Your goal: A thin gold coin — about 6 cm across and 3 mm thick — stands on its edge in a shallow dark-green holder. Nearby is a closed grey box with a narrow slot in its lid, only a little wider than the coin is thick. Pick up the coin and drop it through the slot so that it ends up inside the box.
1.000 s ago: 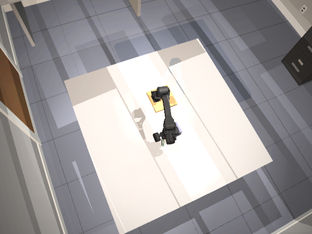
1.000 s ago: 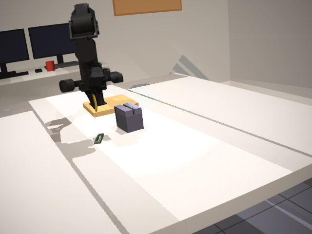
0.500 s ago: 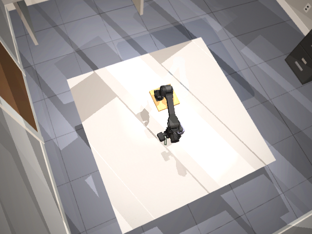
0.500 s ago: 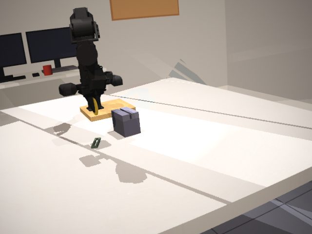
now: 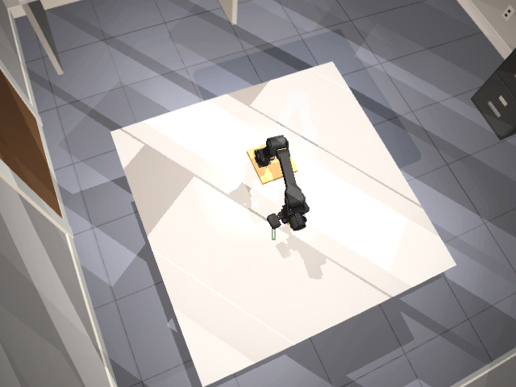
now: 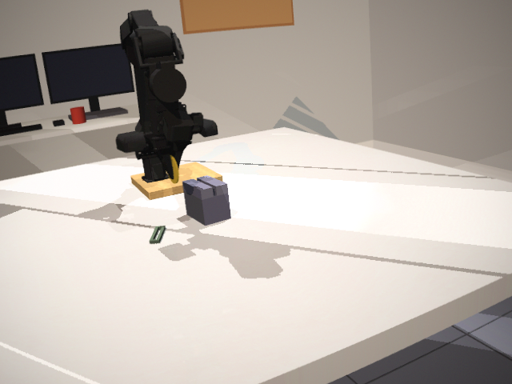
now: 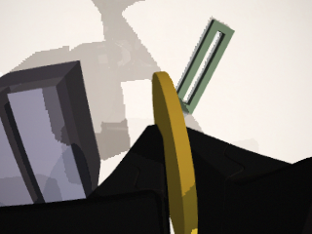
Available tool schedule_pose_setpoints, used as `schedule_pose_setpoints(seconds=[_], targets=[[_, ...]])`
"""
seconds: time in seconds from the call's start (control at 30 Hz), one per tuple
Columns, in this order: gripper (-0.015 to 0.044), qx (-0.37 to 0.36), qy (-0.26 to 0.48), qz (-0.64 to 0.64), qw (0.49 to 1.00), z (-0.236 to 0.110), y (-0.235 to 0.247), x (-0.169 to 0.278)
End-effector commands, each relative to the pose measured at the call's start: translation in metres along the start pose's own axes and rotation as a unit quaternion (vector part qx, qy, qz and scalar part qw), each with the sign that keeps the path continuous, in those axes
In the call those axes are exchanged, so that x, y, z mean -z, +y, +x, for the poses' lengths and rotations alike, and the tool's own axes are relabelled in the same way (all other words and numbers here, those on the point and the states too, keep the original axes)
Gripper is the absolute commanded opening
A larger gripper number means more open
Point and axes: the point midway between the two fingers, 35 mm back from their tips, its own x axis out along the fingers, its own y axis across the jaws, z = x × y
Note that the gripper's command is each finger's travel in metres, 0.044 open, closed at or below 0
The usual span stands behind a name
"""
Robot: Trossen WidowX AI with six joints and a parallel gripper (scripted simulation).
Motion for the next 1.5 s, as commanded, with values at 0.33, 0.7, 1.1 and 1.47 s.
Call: schedule_pose_setpoints(seconds=[0.33, 0.7, 1.1, 1.47], targets=[[0.0, -0.002, -0.001, 0.001, 1.0, 0.0, 0.036, 0.01], [0.0, -0.004, 0.0, 0.001, 1.0, 0.001, 0.062, 0.021], [0.0, -0.004, 0.001, -0.001, 1.0, 0.001, 0.071, 0.025], [0.0, -0.004, 0.001, -0.001, 1.0, 0.001, 0.073, 0.026]])
